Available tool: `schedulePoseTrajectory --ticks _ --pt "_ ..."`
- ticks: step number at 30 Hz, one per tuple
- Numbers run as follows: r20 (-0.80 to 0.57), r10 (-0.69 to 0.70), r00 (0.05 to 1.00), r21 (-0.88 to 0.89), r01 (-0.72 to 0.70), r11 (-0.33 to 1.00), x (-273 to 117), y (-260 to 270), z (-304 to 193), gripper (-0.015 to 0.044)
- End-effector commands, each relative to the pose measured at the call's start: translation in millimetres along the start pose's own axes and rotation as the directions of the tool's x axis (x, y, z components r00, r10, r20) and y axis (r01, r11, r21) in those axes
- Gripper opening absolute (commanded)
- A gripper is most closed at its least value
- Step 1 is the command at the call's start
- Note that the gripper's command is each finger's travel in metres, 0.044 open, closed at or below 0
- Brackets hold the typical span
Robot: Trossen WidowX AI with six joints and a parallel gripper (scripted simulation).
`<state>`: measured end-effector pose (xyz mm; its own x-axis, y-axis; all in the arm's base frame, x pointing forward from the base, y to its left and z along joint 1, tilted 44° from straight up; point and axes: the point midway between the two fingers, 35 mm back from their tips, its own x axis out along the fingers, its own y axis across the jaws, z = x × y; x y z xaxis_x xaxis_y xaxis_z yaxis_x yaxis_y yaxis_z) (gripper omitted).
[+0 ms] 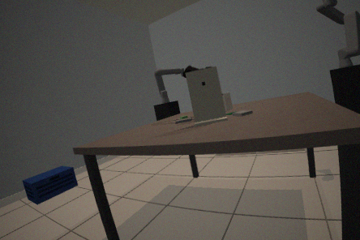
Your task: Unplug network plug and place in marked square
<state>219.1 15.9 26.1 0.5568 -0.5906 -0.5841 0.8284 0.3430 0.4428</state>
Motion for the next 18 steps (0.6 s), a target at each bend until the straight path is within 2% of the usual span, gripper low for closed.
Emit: schedulePoseTrajectory --ticks 1,18 --pt "0.003 0.008 1.000 0.007 -0.008 1.000 -4.9 4.1 1.1 0.0156" --pt "0.009 0.015 1.000 0.005 -0.015 1.000 -22.1 11.3 5.4 0.0156"
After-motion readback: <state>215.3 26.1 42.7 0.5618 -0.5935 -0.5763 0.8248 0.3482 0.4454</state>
